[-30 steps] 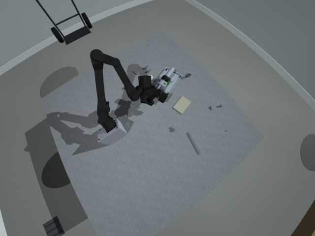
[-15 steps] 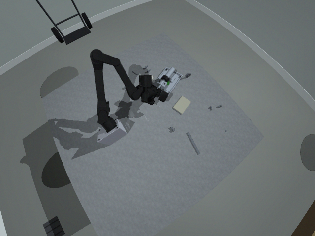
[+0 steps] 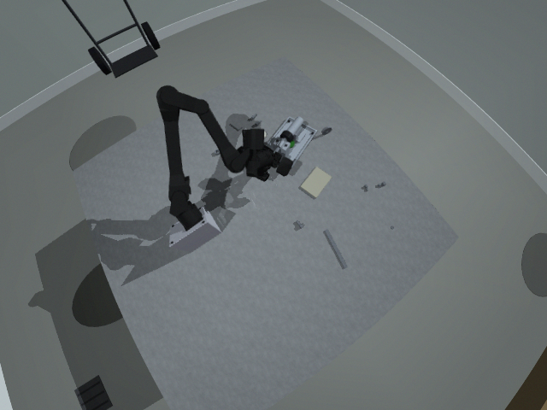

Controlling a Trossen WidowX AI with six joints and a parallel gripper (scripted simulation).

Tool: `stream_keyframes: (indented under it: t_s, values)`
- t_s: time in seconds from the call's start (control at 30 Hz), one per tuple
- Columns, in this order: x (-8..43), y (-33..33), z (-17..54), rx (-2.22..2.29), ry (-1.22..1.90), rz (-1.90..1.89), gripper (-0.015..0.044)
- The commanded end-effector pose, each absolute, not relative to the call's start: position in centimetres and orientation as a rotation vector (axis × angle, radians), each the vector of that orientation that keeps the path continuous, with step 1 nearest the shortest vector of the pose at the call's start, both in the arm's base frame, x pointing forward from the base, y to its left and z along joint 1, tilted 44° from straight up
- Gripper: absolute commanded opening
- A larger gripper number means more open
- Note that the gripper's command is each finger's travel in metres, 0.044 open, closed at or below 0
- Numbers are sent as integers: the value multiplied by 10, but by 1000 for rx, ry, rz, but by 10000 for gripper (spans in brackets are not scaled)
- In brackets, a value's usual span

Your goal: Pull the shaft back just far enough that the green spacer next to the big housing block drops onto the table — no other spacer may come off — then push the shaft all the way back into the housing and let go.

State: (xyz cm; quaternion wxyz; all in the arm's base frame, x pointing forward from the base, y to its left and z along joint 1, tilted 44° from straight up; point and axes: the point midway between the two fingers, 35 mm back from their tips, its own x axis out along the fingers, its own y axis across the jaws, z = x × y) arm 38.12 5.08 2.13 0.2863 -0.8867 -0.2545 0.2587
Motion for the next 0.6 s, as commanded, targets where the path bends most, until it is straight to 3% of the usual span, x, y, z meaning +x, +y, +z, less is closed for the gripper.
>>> stream_keyframes:
  t_s: [0.0,0.57]
  values:
    - [385,51,24,-2372,-684,681,0]
    - [391,52,26,-2372,-684,681,0]
